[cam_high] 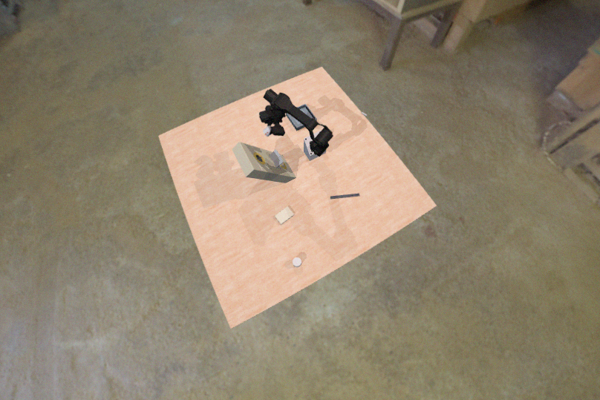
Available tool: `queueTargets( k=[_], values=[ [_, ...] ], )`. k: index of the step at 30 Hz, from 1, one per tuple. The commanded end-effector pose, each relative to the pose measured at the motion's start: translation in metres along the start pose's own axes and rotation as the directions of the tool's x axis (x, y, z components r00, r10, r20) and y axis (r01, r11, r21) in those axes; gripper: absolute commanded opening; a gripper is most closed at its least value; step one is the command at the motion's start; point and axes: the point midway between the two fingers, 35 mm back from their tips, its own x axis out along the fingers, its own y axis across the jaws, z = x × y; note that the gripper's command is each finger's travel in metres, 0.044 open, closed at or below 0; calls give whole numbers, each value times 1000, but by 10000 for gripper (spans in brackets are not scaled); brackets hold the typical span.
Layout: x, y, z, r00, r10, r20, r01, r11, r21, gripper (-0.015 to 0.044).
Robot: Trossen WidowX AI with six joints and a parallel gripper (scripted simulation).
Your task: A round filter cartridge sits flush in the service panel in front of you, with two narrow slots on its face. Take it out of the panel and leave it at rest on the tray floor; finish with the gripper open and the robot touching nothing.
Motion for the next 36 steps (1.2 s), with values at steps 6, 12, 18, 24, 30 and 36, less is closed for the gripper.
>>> queueTargets(
  k=[6,12,18,24,30,36],
  values=[
    [-13,-64,-21,983,-179,-51,186,928,323,0],
    [-24,-105,-39,952,-293,-91,296,800,522,0],
    [-37,-143,-58,907,-399,-135,375,620,689,0],
    [-39,-147,-60,901,-410,-141,382,596,706,0],
    [-37,-154,-70,894,-422,-152,392,570,723,0],
    [-31,-178,-114,863,-463,-201,426,453,783,0]
  ],
)
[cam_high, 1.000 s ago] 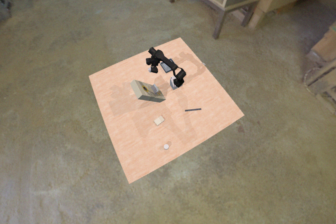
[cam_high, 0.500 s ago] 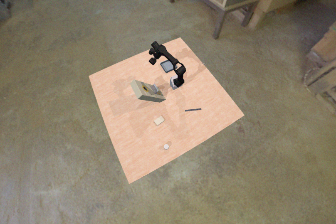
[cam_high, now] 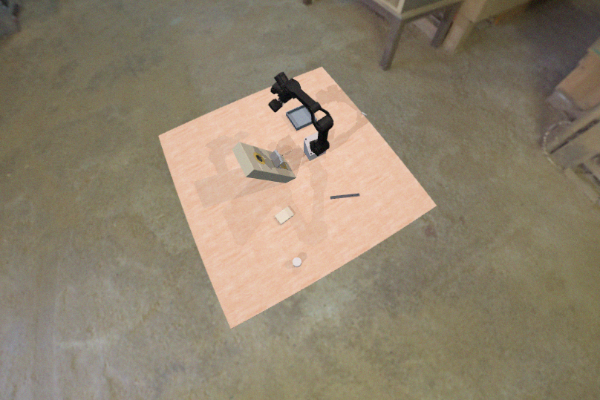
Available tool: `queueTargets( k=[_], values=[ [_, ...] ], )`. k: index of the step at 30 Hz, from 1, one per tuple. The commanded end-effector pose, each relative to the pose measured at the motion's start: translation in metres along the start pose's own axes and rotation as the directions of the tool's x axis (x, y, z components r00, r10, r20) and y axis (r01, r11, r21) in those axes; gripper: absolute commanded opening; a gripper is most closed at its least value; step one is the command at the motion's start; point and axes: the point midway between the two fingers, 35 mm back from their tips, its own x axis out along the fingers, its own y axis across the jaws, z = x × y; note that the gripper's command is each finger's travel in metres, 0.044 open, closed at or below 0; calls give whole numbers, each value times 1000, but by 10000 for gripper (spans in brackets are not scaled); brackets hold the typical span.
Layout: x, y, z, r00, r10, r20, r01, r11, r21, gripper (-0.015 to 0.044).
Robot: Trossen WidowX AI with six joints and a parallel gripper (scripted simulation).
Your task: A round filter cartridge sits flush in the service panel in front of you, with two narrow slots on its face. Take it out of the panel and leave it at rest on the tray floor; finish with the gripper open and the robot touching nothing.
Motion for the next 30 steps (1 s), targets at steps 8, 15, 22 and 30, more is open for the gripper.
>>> queueTargets(
  k=[8,15,22,30],
  values=[
    [43,-73,-34,992,-129,-15,129,967,221,0],
    [67,-110,-65,978,-204,-42,206,914,350,0],
    [86,-136,-99,961,-265,-79,271,847,457,0],
    [96,-137,-103,960,-267,-81,273,845,459,0]
  ],
)
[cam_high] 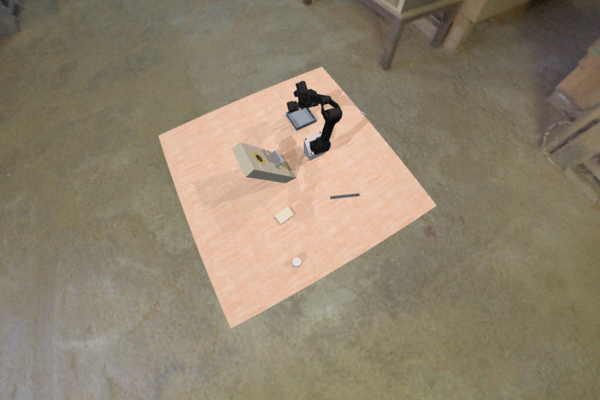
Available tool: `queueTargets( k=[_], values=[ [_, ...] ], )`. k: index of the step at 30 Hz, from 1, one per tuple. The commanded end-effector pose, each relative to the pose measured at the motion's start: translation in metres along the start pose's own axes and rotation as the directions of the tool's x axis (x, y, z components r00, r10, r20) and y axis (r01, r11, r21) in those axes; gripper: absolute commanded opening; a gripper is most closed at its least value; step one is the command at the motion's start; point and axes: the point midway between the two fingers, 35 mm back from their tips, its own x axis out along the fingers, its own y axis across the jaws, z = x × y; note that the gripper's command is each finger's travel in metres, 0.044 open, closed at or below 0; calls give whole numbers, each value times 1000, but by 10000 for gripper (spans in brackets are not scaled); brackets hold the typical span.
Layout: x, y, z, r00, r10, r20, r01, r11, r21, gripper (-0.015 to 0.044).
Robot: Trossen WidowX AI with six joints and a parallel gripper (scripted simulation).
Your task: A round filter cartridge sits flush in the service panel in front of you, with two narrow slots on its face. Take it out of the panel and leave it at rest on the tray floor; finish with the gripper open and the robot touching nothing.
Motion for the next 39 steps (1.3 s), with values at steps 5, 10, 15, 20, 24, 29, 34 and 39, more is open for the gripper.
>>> queueTargets(
  k=[5,10,15,20,24,29,34,39],
  values=[
    [35,-3,-18,1000,-9,-4,9,1000,13,0],
    [59,-2,-34,1000,-9,-4,9,1000,13,0],
    [65,-2,-39,1000,-9,-4,9,1000,13,0],
    [61,-2,-39,1000,-5,-15,5,1000,17,105],
    [61,-2,-39,1000,-5,-15,5,1000,17,210],
    [61,-2,-39,1000,-5,-15,5,1000,17,341],
    [61,-2,-39,1000,-5,-15,5,1000,17,440],
    [41,-2,-24,1000,-4,-14,5,1000,17,440]
  ],
)
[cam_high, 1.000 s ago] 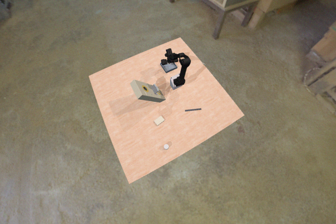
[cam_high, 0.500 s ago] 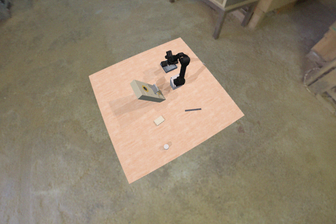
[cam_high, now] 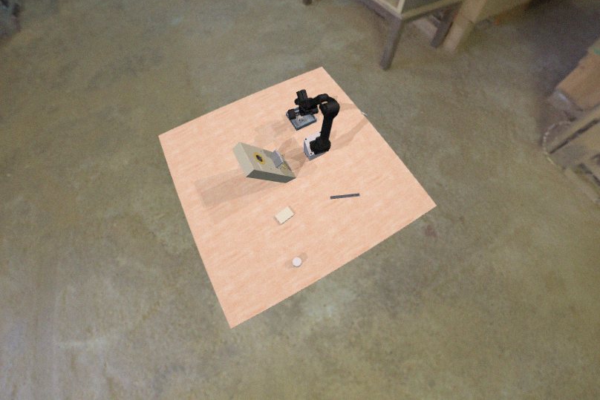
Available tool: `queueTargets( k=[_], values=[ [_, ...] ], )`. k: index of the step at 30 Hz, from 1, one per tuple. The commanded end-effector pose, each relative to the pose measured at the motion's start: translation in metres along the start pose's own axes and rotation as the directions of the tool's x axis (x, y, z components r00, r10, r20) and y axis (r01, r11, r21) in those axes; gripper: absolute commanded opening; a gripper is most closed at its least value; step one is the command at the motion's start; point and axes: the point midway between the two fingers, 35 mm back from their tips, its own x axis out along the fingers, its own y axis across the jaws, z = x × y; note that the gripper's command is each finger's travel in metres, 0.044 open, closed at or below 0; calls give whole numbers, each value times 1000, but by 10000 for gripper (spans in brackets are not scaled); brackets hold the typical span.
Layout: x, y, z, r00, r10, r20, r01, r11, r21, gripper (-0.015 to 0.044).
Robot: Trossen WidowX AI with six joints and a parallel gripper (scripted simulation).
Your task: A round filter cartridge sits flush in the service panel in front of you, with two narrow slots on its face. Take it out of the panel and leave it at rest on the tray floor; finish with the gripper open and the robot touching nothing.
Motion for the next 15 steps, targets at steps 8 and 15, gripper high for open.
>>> queueTargets(
  k=[8,15],
  values=[
    [-44,0,31,1000,-2,28,2,1000,1,440],
    [-44,0,31,1000,-2,28,2,1000,1,440]
  ],
)
